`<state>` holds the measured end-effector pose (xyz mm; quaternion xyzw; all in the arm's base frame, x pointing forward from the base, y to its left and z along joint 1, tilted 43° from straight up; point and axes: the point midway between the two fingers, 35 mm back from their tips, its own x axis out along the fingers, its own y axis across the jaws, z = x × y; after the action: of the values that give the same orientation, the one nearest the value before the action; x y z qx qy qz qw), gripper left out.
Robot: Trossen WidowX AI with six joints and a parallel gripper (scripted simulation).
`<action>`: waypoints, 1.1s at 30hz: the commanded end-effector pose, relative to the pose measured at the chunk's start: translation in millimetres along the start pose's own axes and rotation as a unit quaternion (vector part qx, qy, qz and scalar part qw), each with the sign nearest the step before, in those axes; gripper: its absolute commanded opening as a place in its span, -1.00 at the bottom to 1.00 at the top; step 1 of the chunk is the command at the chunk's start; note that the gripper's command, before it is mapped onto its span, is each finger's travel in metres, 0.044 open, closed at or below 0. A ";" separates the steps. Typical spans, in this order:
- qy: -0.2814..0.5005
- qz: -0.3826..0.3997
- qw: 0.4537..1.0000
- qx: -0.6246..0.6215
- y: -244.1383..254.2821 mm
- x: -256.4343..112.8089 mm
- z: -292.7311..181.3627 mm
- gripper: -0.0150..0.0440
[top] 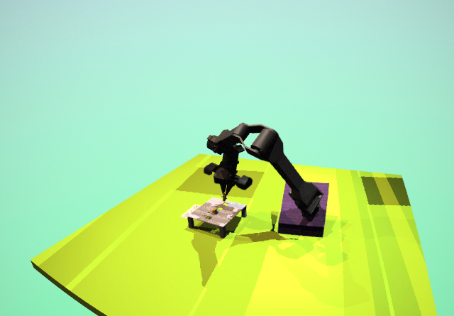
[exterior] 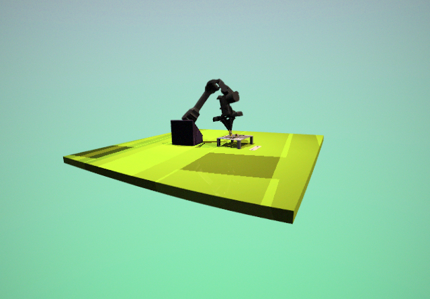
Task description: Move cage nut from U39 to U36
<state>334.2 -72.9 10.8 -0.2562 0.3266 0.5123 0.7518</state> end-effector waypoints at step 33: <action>0.006 -0.023 1.000 -0.002 -4.7 -14.4 39.7 -0.39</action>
<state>337.8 -67.8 31.9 -0.2608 0.3274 0.4946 0.7617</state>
